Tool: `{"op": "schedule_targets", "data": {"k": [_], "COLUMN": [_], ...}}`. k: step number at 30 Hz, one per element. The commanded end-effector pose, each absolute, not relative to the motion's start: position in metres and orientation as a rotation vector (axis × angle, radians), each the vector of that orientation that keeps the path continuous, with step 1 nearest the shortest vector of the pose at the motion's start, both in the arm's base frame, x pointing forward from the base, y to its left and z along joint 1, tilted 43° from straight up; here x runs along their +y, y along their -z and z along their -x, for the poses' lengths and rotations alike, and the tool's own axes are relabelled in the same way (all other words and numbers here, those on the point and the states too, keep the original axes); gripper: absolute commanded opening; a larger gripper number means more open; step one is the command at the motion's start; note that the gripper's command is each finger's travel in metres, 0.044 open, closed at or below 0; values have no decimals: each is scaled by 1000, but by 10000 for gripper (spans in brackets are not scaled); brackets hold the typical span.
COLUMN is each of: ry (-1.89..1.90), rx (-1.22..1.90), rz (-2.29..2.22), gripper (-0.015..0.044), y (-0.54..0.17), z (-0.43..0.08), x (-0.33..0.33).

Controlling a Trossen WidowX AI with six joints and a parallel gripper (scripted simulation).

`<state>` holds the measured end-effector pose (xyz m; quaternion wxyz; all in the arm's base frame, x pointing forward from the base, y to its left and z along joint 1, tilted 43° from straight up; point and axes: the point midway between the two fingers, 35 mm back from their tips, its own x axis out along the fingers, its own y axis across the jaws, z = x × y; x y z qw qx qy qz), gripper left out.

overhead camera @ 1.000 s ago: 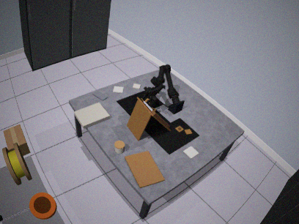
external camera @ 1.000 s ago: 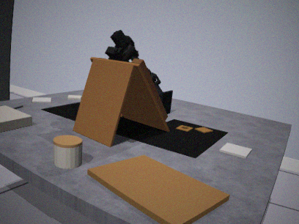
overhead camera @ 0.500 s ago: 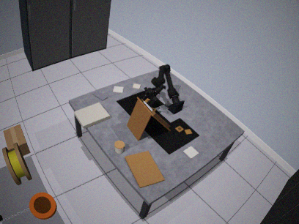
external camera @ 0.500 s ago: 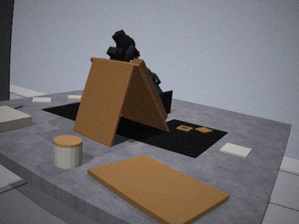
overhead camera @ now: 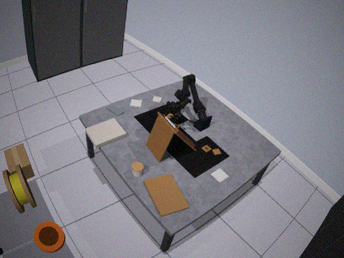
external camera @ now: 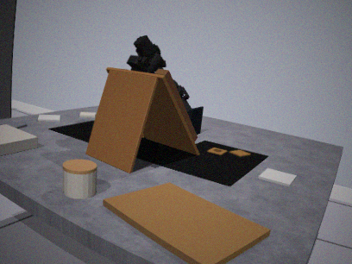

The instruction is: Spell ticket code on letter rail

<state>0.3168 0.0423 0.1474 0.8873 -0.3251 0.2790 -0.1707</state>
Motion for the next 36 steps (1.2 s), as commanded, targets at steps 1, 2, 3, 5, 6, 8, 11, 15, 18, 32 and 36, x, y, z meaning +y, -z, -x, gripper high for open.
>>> {"op": "schedule_targets", "data": {"k": [1, 2, 3, 5, 6, 8, 11, 15, 18, 32, 36], "ry": [357, 357, 357, 357, 357, 357, 357, 357, 357, 357, 357], "rx": [577, 577, 577, 577, 577, 577, 577, 577, 577, 577, 577], "rz": [674, 674, 674, 674, 674, 674, 674, 674, 673, 673, 673], "gripper": [0, 0, 0, 0, 0, 0, 0, 0, 0, 0, 0], "y": [-146, -146, -146, -145, -145, -144, -143, -142, -141, -137, -136], "z": [-317, -317, -317, -317, -317, -318, -318, -318, -319, -320, -320], "x": [44, 45, 45, 46, 46, 47, 48, 50, 51, 57, 58]}}
